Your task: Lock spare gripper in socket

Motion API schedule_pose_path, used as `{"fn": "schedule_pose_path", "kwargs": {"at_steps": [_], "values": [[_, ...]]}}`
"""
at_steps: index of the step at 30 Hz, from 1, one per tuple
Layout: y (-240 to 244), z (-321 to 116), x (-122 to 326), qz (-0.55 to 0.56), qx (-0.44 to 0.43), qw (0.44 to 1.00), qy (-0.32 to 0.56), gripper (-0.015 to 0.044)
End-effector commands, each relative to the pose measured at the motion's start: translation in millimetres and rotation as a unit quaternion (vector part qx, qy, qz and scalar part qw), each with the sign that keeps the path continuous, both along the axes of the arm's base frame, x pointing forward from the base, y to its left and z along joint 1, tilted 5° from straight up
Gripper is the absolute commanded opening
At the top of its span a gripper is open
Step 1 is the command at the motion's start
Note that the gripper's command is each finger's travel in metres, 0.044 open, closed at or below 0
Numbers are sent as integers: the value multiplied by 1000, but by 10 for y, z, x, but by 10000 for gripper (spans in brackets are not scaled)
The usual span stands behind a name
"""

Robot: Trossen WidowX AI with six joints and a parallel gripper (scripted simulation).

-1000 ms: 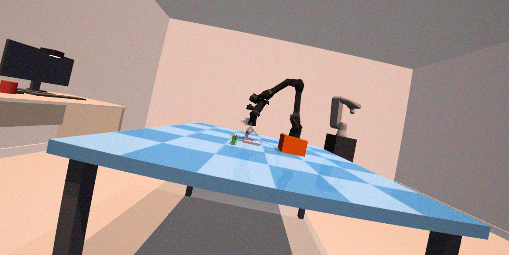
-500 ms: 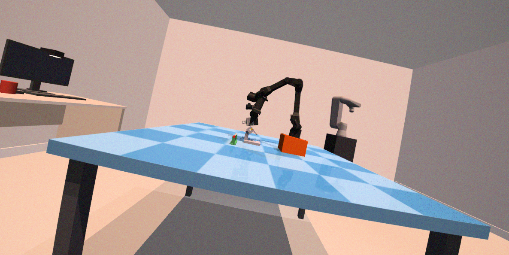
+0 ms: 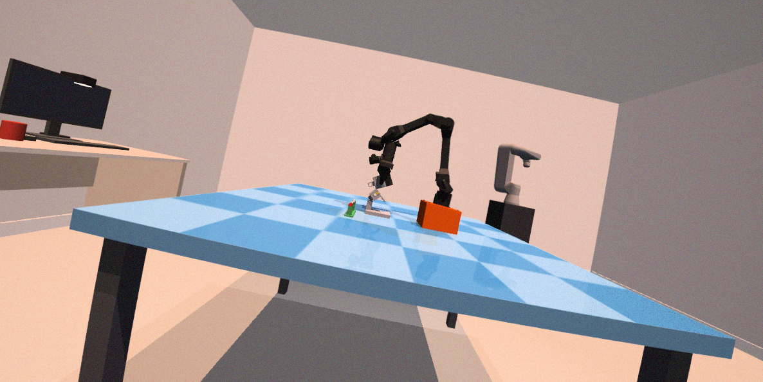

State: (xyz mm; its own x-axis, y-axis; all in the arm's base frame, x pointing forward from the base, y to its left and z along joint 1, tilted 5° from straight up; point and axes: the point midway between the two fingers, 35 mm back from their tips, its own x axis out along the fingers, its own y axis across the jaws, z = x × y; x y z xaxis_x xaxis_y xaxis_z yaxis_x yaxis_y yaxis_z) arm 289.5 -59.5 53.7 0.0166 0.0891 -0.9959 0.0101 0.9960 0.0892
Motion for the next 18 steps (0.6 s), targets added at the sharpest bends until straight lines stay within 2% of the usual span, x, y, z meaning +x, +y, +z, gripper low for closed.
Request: {"fn": "schedule_pose_path", "kwargs": {"at_steps": [1, 18], "values": [[85, 42, -33, -2, 0, 1000, 18, 0], [402, 191, -373, -7, -30, 989, 142, 0]]}}
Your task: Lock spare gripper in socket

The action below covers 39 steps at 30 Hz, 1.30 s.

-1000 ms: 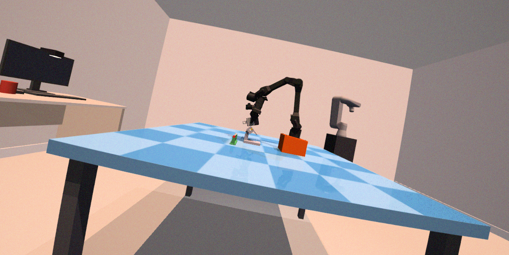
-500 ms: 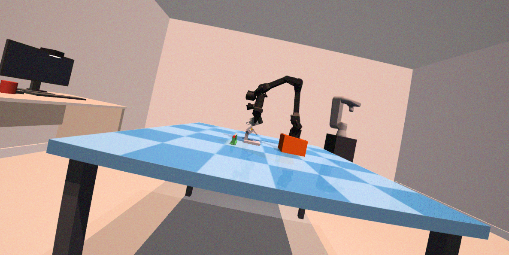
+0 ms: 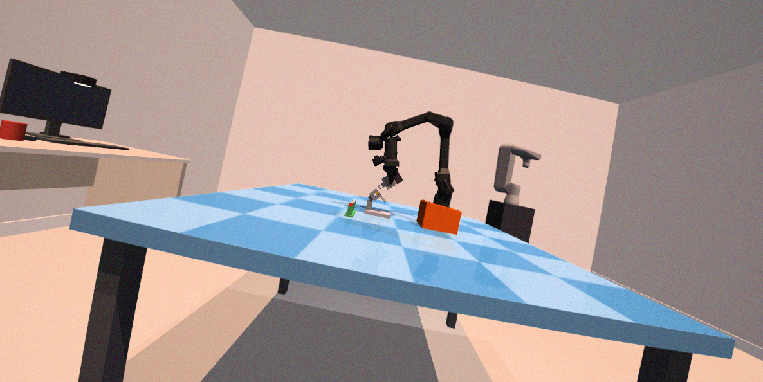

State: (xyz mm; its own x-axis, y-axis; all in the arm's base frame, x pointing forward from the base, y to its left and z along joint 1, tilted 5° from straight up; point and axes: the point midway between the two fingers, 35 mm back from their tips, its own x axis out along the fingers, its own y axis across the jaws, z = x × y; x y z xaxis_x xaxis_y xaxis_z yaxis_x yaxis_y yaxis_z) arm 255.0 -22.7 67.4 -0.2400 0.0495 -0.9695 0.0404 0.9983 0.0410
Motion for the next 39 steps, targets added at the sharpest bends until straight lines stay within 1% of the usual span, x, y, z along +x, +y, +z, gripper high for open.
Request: {"fn": "schedule_pose_path", "kwargs": {"at_steps": [1, 9, 39], "values": [[49, 67, -48, 0, -12, 1000, 19, 0], [149, 163, -192, 4, -34, 997, 68, 0], [131, -143, 60, 2, -31, 998, 62, 0]]}}
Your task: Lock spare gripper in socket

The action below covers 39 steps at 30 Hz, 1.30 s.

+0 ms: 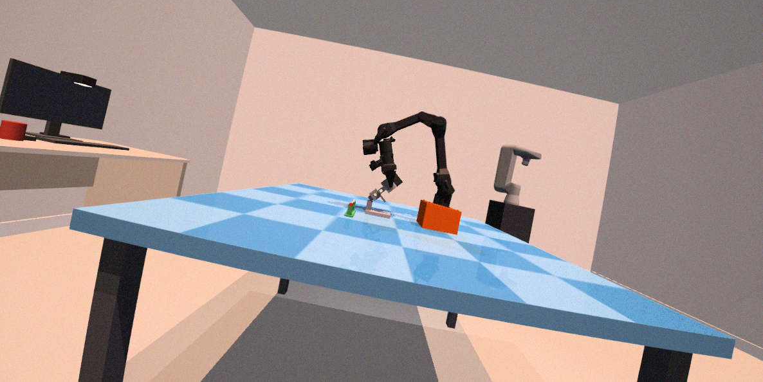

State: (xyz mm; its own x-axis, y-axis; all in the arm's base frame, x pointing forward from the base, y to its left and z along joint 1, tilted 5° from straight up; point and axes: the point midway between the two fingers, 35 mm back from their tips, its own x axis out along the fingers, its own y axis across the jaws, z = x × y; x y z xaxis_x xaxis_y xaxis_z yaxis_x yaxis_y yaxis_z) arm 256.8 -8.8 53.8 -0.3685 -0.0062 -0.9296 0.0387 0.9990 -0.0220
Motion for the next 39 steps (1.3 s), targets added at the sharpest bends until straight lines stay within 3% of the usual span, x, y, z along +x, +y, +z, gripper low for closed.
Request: {"fn": "schedule_pose_path", "kwargs": {"at_steps": [1, 36, 39], "values": [[-9, -18, 51, 0, -2, 1000, -5, 0], [-13, -247, 193, -1, 0, 1000, 0, 0], [-13, -247, 193, -1, 0, 1000, 0, 79]]}}
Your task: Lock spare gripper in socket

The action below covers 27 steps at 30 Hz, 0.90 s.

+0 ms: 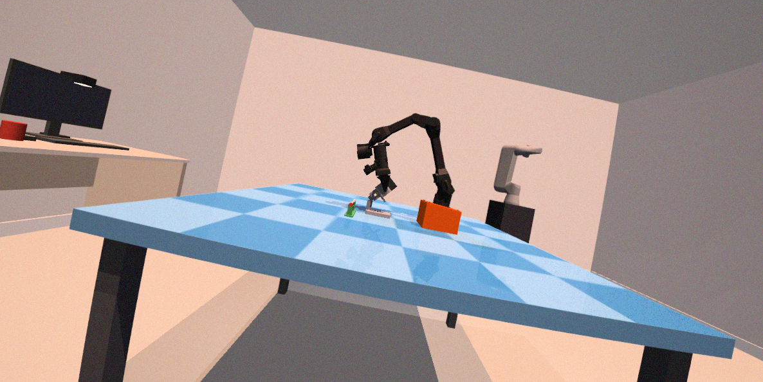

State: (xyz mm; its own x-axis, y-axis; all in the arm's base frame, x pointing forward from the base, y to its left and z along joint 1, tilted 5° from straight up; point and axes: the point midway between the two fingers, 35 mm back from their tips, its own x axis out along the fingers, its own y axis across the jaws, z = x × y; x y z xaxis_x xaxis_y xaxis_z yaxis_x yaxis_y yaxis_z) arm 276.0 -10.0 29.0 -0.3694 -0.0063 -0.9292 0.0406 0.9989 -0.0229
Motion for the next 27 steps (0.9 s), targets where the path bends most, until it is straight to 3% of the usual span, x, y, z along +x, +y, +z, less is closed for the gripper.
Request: {"fn": "schedule_pose_path", "kwargs": {"at_steps": [1, 14, 27], "values": [[0, 1, 1, 0, 0, 1000, 0, 105], [0, 1, 1, 0, 0, 1000, 0, 440], [8, 176, -140, 0, 0, 1000, 1, 440]]}}
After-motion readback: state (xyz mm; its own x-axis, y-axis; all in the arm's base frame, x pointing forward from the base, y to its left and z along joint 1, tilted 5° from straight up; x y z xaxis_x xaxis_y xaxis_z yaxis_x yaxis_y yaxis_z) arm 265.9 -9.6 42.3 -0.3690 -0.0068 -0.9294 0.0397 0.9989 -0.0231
